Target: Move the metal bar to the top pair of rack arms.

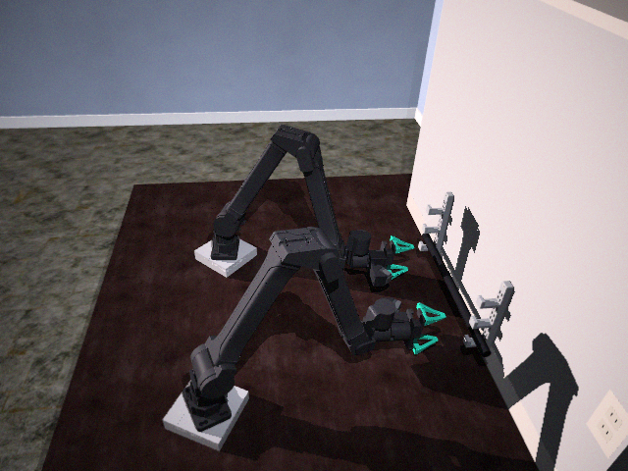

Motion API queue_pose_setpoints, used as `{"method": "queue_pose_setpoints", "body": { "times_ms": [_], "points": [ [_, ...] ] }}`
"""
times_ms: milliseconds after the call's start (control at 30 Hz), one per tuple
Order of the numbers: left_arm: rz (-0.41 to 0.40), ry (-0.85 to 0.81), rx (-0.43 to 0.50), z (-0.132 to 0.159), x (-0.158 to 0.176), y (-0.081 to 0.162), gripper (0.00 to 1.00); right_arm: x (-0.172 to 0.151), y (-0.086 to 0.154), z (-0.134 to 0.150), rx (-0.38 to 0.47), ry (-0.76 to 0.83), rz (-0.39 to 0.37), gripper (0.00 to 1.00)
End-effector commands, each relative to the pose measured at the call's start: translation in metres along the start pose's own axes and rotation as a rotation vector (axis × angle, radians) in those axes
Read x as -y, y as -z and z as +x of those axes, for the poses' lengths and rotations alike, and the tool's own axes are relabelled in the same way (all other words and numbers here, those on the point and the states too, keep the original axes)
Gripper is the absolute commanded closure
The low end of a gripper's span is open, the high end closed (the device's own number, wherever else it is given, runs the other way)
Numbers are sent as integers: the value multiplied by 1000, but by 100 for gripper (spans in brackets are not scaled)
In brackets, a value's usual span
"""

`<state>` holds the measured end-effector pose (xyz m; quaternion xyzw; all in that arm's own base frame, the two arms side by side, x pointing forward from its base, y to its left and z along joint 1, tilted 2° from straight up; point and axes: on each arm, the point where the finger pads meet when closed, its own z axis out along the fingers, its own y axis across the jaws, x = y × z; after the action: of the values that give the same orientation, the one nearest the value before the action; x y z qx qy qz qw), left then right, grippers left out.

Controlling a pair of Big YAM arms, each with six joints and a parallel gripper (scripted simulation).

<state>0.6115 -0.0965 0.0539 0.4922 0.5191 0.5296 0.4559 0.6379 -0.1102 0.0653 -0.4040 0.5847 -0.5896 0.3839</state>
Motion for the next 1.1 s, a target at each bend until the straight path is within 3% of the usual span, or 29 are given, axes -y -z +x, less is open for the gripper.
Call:
{"method": "queue_pose_setpoints", "body": {
  "times_ms": [0, 1067],
  "points": [
    [-77, 27, 11, -11, -23, -13, 0, 18, -18, 4, -14, -11, 68, 0],
    [-110, 39, 18, -17, -32, -26, 0, 23, -35, 8, -22, -14, 95, 0]
  ]
}}
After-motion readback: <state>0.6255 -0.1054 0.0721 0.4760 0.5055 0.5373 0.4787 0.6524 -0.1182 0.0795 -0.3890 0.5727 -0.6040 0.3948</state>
